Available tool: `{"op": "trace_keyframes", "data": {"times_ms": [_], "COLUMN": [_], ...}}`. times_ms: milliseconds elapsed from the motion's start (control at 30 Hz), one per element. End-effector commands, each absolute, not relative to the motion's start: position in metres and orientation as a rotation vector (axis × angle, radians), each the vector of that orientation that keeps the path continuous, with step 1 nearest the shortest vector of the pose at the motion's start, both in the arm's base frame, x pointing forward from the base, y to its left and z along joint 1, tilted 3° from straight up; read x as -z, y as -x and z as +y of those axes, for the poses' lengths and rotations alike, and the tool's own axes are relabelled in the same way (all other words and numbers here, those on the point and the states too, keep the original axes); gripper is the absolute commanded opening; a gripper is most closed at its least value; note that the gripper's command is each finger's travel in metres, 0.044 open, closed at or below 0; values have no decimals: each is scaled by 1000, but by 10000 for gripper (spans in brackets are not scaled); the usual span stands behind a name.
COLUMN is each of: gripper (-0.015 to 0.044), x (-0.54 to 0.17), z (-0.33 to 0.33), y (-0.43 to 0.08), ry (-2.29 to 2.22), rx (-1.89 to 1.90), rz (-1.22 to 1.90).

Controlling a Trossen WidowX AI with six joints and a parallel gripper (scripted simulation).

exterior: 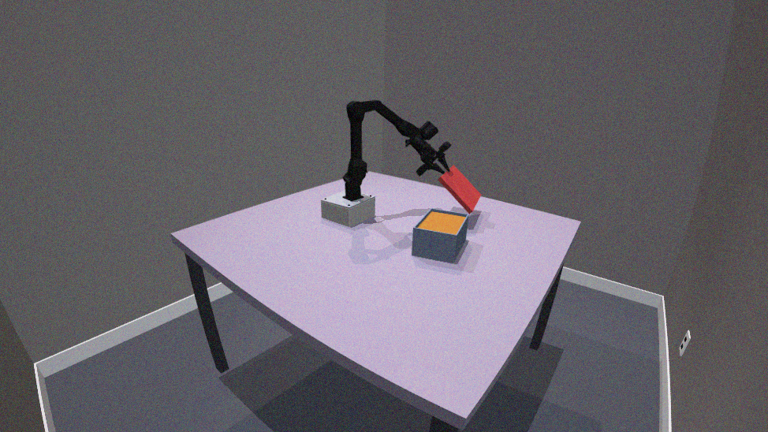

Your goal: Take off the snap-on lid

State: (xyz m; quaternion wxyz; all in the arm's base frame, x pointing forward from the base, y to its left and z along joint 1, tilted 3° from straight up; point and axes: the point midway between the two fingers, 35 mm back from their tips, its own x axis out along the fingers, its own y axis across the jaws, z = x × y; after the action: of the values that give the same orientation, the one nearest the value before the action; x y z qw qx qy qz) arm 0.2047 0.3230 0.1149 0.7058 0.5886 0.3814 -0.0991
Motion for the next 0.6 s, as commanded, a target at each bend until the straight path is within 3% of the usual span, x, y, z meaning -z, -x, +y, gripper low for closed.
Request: {"op": "trace_keyframes", "data": {"times_ms": [0, 567], "gripper": [0, 0], "x": [-111, -97], "z": [321, 321], "y": [-205, -205], "ry": [-1312, -1312], "rx": [225, 225], "rz": [841, 841]}}
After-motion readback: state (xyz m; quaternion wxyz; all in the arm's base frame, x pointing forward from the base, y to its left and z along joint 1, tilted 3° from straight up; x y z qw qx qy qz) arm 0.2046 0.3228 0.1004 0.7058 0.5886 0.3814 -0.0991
